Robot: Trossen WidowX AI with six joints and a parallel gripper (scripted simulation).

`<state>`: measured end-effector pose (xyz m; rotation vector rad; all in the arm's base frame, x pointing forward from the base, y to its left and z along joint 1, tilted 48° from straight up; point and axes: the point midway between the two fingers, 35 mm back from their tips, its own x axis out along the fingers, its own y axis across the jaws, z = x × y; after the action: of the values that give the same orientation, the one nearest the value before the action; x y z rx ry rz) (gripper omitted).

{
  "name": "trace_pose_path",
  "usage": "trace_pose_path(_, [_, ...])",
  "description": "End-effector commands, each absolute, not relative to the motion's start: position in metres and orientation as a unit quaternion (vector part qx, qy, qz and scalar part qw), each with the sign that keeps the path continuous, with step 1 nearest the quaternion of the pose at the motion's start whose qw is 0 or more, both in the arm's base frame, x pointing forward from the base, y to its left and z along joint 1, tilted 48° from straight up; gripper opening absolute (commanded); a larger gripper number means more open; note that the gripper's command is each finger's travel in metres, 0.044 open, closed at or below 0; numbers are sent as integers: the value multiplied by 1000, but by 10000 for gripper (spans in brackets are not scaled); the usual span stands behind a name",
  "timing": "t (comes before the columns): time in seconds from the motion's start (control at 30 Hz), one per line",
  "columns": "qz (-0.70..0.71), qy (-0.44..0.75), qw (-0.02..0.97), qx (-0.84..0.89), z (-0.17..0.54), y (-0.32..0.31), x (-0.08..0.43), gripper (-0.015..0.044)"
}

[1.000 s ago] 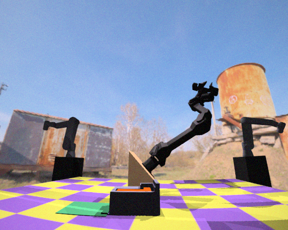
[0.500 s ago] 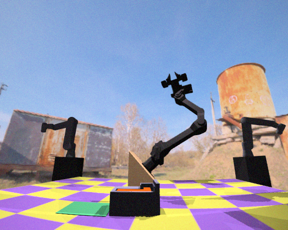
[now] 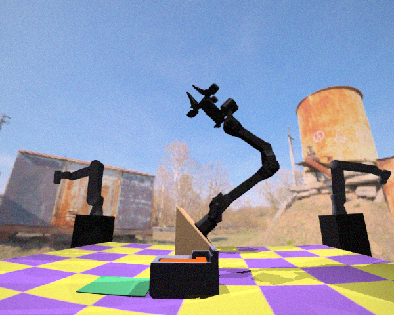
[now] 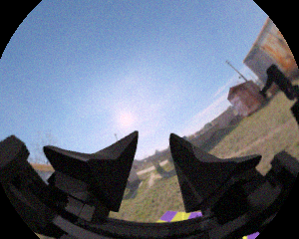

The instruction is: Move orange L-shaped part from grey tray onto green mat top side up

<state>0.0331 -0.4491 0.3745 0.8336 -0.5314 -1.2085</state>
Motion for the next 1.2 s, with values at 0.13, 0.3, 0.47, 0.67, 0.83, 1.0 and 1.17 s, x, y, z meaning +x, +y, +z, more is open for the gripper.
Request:
trace_pose_path(0.13, [-482,9,772,414,267,-422,137,180])
trace_pose_path(0.3, [-399,165,803,411,206,-376,194,180])
trace_pose_path(0.47, [-282,312,819,390,153,-311,237,180])
trace_pose_path(0.67, [-98,466,808,347,103,-213,264,180])
trace_pose_path(0.83, [88,566,763,300,77,-120,260,180])
trace_pose_path(1.0, [289,626,677,257,72,-30,232,180])
trace_pose_path(1.17, [318,631,661,251,73,-18,226,180])
